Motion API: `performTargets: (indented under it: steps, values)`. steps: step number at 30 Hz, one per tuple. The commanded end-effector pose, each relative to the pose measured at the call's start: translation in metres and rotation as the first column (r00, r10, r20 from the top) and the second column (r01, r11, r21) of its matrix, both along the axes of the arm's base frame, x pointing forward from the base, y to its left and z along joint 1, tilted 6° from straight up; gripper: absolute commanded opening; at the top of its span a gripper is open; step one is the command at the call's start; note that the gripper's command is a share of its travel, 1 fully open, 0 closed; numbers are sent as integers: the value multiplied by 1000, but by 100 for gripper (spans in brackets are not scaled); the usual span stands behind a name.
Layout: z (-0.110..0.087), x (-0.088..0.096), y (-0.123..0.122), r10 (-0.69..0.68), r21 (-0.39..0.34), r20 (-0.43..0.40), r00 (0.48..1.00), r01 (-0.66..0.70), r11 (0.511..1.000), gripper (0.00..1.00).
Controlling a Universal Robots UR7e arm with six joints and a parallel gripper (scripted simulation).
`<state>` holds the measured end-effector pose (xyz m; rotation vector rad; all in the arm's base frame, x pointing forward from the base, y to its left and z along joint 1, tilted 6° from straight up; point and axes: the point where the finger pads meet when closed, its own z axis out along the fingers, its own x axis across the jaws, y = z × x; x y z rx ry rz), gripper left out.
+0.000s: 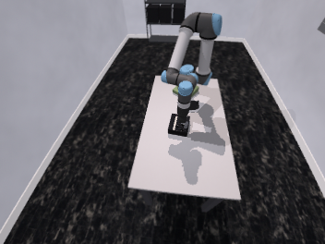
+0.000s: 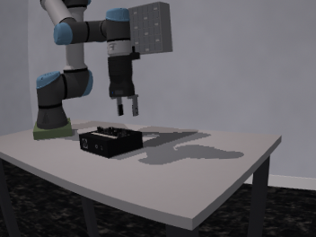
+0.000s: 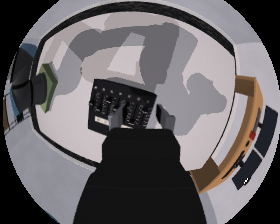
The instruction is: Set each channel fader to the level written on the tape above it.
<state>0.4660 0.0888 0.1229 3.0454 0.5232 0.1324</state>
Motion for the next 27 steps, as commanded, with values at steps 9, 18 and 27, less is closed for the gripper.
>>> performTargets:
  steps: [9, 18, 27]
  values:
    - [-10, 11, 5, -233, 14, 8, 972, 233, 972, 100]
    - [-11, 13, 5, -264, 17, 9, 964, 264, 964, 100]
    - [-11, 13, 5, -265, 18, 9, 964, 265, 964, 0]
